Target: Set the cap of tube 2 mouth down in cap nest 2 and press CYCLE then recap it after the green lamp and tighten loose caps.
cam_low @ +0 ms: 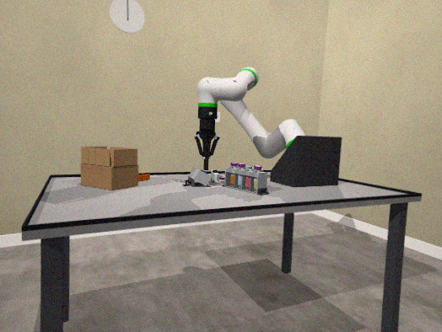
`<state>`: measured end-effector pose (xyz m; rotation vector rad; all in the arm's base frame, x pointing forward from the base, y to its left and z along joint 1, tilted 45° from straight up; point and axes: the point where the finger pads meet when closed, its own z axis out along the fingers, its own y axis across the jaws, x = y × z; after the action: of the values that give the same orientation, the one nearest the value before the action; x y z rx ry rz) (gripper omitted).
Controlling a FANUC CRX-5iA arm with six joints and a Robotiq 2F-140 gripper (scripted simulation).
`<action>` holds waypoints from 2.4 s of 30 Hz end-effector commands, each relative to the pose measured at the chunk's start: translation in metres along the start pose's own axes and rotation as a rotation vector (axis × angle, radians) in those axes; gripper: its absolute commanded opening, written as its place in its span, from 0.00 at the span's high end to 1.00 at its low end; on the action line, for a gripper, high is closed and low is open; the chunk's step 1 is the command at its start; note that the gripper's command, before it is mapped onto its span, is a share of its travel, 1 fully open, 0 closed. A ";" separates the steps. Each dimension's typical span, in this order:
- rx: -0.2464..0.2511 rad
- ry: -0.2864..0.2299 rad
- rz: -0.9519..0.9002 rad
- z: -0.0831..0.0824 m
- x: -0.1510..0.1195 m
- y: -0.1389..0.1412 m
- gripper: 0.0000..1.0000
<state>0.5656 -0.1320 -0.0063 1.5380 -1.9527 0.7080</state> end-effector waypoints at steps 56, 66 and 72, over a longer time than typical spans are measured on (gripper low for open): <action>0.002 -0.001 0.000 -0.020 0.000 -0.001 0.90; 0.002 0.000 -0.298 -0.016 0.028 0.014 0.00; 0.002 0.001 -0.535 -0.014 0.049 0.024 0.00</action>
<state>0.5464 -0.1388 0.0241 1.7718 -1.6556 0.5888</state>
